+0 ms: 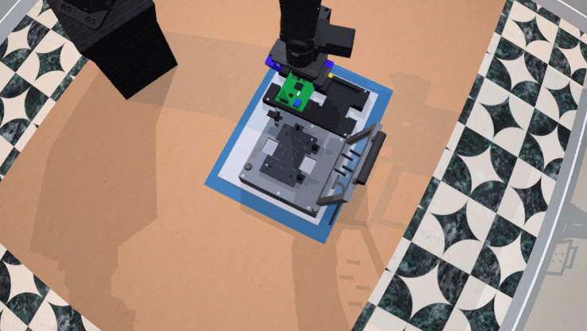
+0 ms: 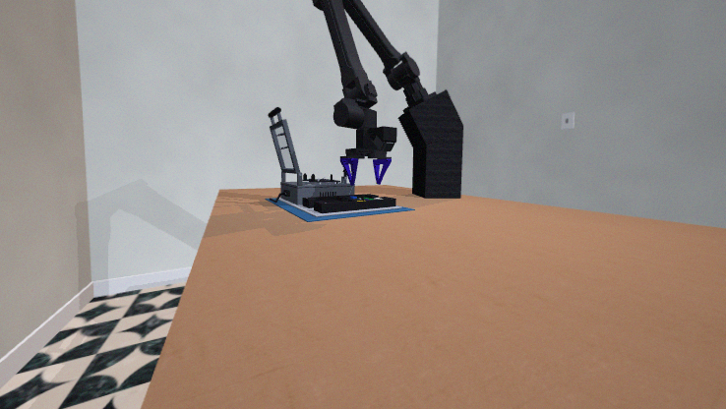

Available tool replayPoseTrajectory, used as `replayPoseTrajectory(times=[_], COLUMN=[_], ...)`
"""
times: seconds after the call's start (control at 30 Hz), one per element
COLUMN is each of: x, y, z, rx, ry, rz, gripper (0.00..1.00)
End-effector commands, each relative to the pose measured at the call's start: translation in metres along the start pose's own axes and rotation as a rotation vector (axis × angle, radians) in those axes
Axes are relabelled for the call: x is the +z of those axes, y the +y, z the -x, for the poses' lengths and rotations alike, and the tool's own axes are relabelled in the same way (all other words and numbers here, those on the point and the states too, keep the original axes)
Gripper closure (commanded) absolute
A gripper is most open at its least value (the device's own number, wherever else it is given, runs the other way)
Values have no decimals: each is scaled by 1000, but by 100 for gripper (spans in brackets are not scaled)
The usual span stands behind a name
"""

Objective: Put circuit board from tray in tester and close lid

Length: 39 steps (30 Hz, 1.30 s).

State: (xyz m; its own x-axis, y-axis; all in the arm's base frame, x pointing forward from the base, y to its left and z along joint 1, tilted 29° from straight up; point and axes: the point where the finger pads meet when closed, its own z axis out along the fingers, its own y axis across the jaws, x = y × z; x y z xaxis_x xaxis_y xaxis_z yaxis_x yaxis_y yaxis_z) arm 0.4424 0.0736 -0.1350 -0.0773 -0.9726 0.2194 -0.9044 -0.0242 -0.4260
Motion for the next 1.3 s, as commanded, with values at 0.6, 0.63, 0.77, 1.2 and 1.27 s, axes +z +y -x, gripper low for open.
replayPoseTrajectory(times=[0.6,0.63,0.77,1.2,1.27], x=[6,7,13,27,29], y=[-12,-11,-10,-10,-9], z=[-4,-4,-5,-6,-6], rx=[16,15,12,11,10], ry=[-5,-5,-4,-3,-3], rz=[-21,-19,-16,-15,-14], gripper=[8,8,8,8,8])
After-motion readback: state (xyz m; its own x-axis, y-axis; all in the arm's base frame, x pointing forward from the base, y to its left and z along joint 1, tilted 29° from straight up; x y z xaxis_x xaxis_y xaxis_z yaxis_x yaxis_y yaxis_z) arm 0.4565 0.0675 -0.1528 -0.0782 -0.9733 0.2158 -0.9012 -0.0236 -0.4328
